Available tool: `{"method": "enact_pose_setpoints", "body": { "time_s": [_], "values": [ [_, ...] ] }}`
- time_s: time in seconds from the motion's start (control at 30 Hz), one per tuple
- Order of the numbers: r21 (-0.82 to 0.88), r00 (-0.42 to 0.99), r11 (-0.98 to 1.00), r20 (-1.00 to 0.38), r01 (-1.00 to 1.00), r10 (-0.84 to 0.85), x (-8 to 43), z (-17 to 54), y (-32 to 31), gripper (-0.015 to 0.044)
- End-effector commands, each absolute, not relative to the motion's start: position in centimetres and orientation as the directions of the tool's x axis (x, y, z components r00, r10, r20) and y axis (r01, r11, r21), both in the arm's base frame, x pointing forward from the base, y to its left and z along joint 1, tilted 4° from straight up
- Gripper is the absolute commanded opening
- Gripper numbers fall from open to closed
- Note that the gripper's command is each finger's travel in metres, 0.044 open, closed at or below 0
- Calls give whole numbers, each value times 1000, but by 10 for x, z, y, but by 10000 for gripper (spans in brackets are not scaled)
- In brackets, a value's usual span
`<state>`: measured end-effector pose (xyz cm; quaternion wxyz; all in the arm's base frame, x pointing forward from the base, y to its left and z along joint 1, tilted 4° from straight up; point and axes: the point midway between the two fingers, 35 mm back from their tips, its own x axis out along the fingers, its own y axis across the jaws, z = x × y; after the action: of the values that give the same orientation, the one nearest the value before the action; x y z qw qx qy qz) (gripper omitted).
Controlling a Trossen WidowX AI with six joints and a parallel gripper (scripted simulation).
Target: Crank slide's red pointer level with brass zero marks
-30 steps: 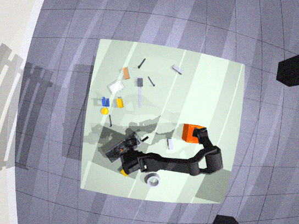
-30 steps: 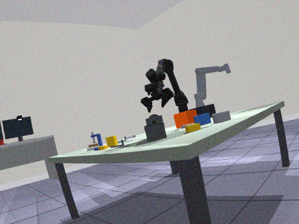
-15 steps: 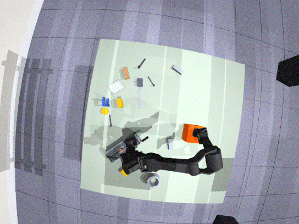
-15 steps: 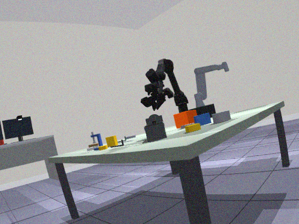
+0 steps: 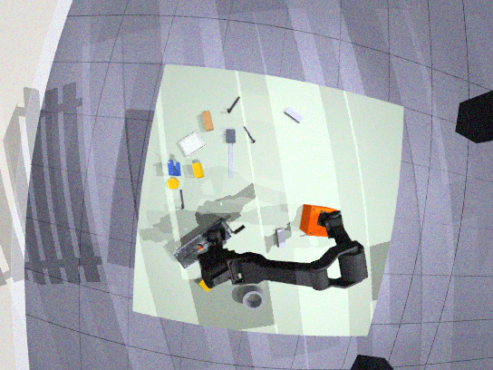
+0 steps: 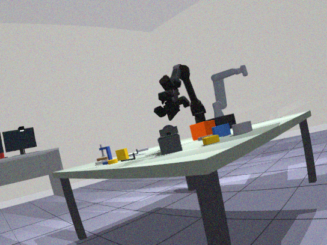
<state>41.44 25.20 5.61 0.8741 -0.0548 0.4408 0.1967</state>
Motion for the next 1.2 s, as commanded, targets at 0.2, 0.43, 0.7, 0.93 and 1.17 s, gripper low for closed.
{"method": "enact_pose_setpoints", "body": {
  "time_s": [0.2,0.43,0.7,0.93,1.17],
  "values": [
    [78,534,917,-792,-392,295,414,56,252,105],
    [78,534,917,-792,-392,295,414,56,252,289],
    [78,534,917,-792,-392,295,414,56,252,414],
    [78,534,917,-792,-392,295,414,56,252,230],
    [78,534,917,-792,-392,295,414,56,252,46]
  ]
}}
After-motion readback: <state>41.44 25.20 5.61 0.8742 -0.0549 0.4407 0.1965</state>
